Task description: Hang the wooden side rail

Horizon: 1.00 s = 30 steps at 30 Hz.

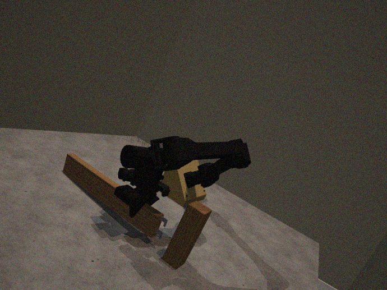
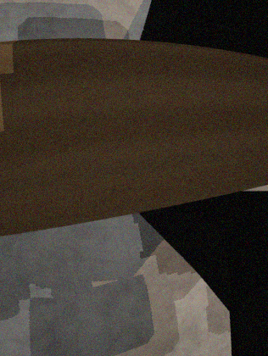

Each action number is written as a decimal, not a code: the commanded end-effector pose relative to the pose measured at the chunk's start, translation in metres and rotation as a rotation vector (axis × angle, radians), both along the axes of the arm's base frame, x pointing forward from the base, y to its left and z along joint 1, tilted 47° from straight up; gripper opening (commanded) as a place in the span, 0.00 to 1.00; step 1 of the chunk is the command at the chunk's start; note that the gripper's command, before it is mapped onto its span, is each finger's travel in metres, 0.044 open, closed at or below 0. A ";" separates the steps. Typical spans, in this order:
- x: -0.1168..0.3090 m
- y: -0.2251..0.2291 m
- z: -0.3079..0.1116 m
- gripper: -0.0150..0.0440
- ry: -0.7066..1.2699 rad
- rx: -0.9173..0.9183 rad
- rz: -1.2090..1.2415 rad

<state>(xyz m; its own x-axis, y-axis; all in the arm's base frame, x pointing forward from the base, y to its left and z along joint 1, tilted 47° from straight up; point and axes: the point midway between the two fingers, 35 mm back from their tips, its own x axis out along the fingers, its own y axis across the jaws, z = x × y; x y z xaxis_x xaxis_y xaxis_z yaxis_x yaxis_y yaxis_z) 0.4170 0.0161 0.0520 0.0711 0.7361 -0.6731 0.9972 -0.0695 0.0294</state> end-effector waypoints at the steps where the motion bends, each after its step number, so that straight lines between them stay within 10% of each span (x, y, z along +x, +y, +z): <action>1: 0.001 -0.006 0.002 0.25 -0.006 -0.010 -0.008; 30: 0.000 -0.010 0.006 0.25 -0.006 -0.010 -0.008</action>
